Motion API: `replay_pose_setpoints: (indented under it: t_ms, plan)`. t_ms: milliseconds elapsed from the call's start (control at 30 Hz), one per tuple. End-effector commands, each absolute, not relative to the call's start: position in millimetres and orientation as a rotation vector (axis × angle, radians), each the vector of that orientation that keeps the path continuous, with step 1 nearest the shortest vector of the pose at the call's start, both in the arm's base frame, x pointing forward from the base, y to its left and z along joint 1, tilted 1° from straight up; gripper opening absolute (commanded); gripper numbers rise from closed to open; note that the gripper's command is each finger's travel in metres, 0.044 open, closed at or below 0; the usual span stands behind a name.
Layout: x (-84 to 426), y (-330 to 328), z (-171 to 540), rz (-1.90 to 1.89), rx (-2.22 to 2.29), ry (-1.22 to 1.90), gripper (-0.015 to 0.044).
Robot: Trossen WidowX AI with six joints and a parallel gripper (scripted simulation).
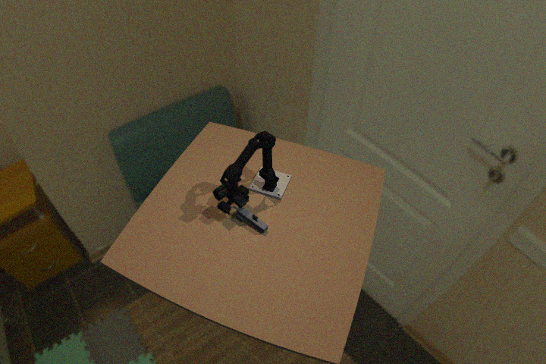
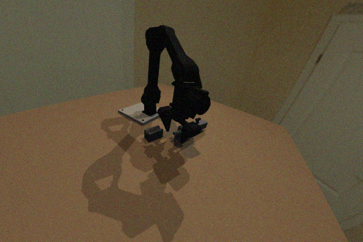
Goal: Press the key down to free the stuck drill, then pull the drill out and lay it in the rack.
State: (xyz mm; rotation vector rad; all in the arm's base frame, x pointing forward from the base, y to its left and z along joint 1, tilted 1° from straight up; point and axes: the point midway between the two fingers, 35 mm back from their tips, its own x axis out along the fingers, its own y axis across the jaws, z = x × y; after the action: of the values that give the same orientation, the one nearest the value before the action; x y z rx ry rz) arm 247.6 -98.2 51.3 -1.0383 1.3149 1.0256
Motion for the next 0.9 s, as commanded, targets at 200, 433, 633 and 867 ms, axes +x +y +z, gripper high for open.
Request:
replay_pose_setpoints:
  t_ms: [200,433,633,867]
  plan:
    - [246.4,-93.6,34.6,1.03,-1.034,1.322,0.044]
    - [247.1,-94.3,38.3,1.028,-1.037,1.316,0.0309]
    - [247.1,-94.3,38.3,1.028,-1.037,1.316,0.0151]
    - [247.1,-94.3,38.3,1.028,-1.037,1.316,0.0007]
